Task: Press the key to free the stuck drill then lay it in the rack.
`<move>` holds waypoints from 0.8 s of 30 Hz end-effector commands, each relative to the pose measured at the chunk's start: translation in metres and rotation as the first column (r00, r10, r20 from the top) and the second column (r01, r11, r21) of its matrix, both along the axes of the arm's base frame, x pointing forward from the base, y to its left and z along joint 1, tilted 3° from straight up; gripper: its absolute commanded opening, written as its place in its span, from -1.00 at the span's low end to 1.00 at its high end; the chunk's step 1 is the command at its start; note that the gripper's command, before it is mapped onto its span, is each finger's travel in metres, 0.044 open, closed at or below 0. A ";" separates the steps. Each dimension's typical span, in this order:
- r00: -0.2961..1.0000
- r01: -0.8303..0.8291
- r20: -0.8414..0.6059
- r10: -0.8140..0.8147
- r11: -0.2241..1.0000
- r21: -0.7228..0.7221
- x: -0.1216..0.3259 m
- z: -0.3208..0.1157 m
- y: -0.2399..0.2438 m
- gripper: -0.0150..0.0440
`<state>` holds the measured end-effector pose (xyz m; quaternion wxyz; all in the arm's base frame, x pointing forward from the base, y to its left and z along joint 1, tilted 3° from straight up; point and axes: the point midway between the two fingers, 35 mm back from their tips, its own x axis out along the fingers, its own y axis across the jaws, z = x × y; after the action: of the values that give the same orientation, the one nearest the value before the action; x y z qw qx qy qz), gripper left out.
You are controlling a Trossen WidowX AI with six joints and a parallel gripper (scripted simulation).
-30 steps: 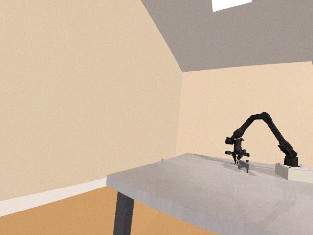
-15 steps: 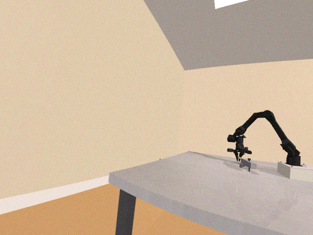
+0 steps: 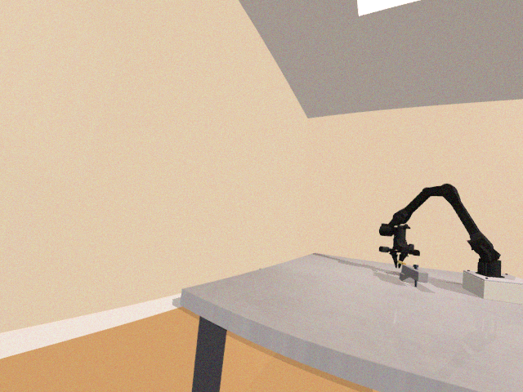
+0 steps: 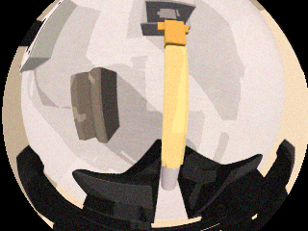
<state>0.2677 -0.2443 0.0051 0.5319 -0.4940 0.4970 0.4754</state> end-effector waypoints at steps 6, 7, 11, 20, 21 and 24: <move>1.000 -0.004 0.000 0.004 1.000 -0.001 0.000 0.006 0.000 -0.49; 1.000 -0.004 0.000 0.004 1.000 -0.001 0.000 0.007 0.000 -0.49; 1.000 -0.004 0.000 0.004 1.000 -0.001 0.000 0.009 0.000 -0.49; 1.000 -0.004 0.000 0.004 1.000 0.000 -0.001 0.015 0.001 -0.49; 1.000 -0.004 0.000 0.004 1.000 0.000 -0.001 0.016 0.001 -0.49; 1.000 -0.004 0.000 0.004 1.000 0.000 -0.001 0.018 0.001 -0.49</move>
<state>0.2665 -0.2432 0.0199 0.5319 -0.4937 0.4970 0.4757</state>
